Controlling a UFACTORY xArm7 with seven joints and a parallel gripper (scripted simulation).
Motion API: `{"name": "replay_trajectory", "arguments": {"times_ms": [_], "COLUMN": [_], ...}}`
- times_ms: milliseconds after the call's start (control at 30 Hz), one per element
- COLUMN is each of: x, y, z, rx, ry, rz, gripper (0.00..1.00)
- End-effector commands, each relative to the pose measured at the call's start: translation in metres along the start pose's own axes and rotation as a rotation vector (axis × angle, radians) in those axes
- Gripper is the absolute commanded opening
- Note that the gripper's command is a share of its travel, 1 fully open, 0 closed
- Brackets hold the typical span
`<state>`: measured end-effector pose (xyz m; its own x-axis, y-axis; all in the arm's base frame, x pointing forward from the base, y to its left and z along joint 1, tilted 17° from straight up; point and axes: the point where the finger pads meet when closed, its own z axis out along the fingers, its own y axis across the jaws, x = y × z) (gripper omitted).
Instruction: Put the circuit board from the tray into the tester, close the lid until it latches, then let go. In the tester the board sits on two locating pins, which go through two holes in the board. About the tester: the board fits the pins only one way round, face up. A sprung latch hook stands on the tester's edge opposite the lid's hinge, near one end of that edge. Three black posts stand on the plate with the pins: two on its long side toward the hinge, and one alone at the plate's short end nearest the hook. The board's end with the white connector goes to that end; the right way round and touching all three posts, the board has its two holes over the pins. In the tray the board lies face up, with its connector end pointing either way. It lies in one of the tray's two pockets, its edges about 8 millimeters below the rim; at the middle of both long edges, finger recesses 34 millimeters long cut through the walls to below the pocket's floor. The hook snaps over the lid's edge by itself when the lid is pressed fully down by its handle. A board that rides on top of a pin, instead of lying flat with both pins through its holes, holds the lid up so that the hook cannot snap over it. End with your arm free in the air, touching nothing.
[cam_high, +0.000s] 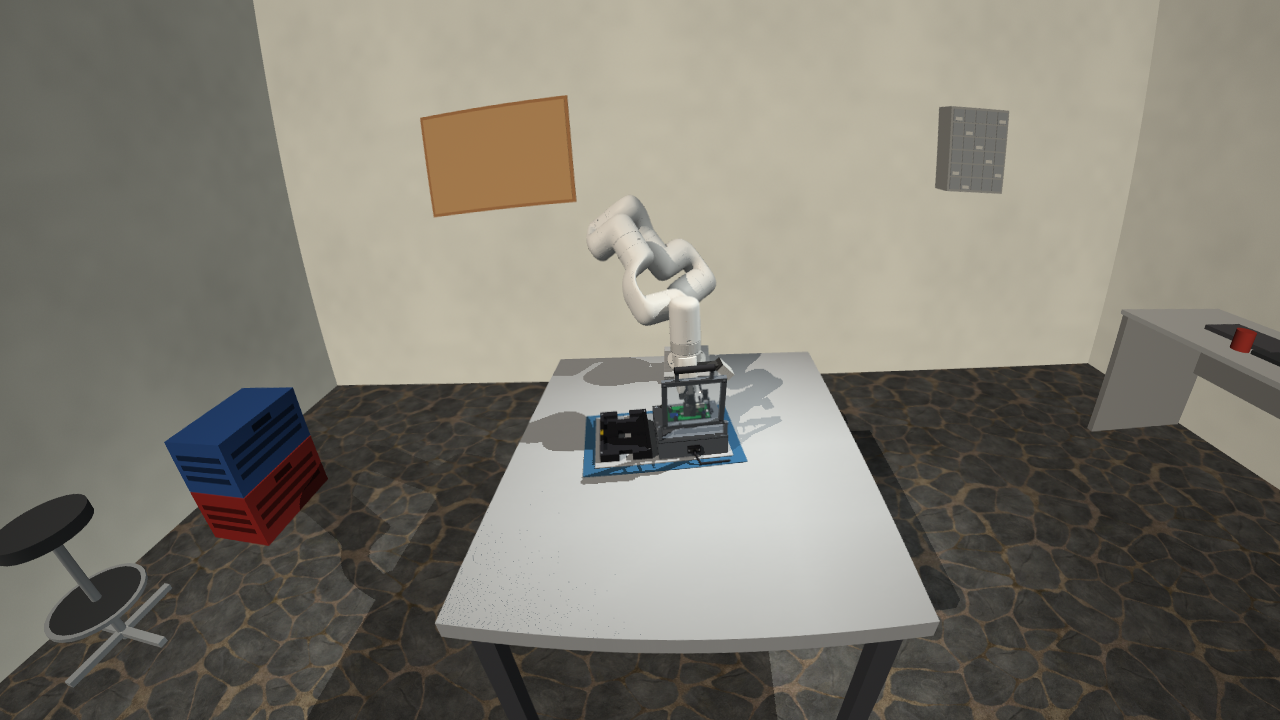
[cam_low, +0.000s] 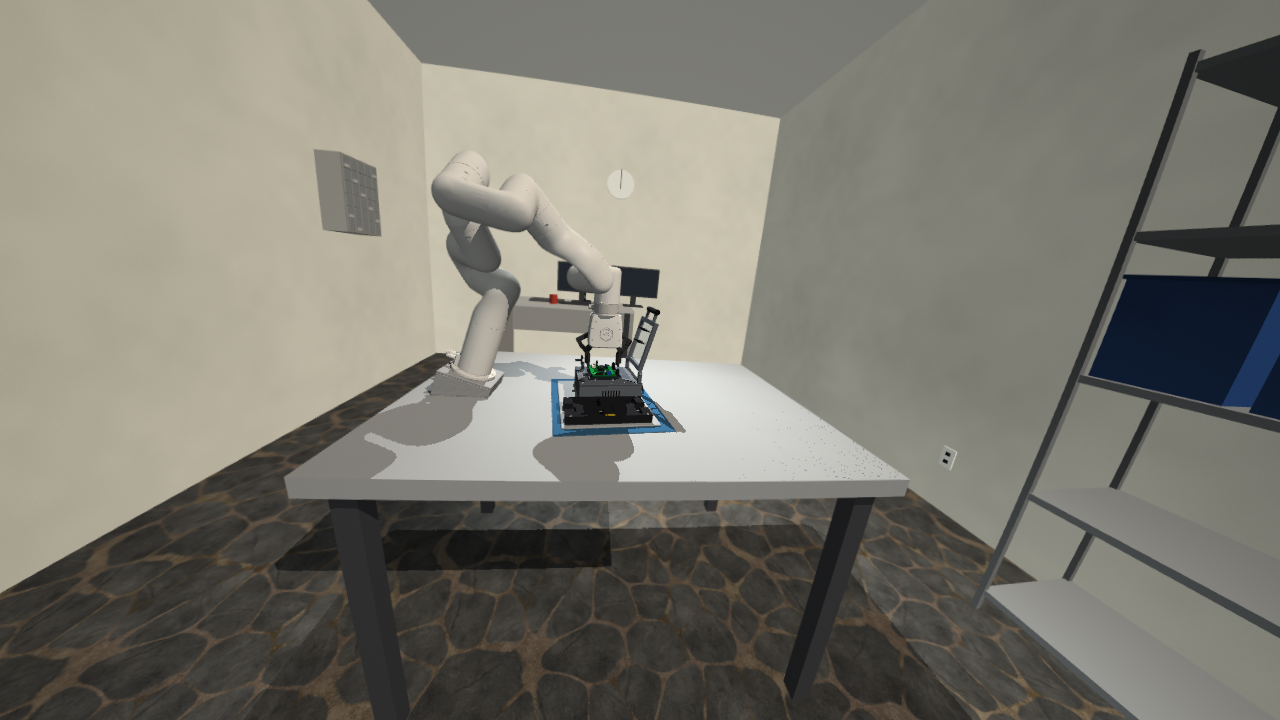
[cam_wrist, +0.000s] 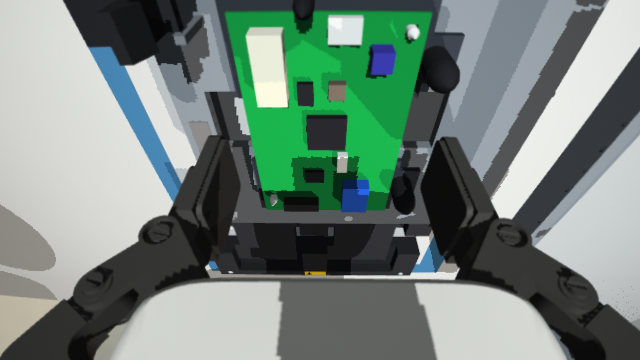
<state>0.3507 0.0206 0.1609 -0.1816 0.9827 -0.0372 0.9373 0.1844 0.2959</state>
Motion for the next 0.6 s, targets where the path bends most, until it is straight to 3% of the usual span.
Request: {"name": "replay_trajectory", "arguments": {"times_ms": [0,467,567], "x": [0.000,0.000,0.000], "y": [0.000,0.000,0.000], "z": [-0.008,-0.073,-0.079], "rx": [-0.001,-0.001,-0.001], "ry": [-0.001,-0.001,-0.001], "rz": [0.000,0.000,0.000], "gripper": [1.00,1.00,1.00]}}
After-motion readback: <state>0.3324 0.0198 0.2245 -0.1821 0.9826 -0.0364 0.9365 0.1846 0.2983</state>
